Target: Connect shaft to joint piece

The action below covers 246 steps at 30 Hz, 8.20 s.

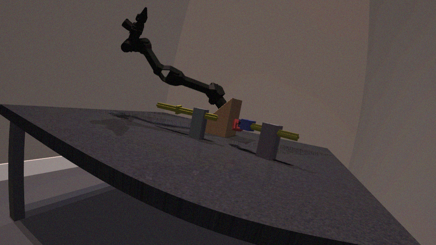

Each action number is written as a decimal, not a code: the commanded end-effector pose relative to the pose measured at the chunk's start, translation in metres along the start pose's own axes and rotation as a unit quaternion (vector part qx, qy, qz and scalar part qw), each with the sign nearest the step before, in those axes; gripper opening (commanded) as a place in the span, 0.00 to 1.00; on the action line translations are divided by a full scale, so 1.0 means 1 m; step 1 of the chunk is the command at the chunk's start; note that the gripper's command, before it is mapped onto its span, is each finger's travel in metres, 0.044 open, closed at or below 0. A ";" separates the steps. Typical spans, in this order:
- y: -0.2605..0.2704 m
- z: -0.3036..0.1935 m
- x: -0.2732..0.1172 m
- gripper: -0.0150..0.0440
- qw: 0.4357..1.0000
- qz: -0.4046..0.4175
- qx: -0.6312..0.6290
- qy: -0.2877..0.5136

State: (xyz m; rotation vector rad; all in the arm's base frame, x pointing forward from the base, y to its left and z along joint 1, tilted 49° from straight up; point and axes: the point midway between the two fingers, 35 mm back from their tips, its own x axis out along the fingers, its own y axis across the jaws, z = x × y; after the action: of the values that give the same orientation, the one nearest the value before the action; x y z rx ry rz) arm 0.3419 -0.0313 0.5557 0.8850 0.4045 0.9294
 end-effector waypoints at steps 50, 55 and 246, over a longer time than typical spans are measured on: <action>0.259 -0.179 -0.013 1.00 0.932 0.028 -0.316 -0.175; 0.269 -0.195 -0.006 1.00 0.927 0.038 -0.321 -0.188; -0.477 -0.510 -0.044 1.00 0.341 -0.742 -0.167 0.553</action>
State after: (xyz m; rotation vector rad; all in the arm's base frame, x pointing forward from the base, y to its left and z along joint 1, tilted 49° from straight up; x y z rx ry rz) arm 0.2322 0.0386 -0.1314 -0.8578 1.7209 -0.4142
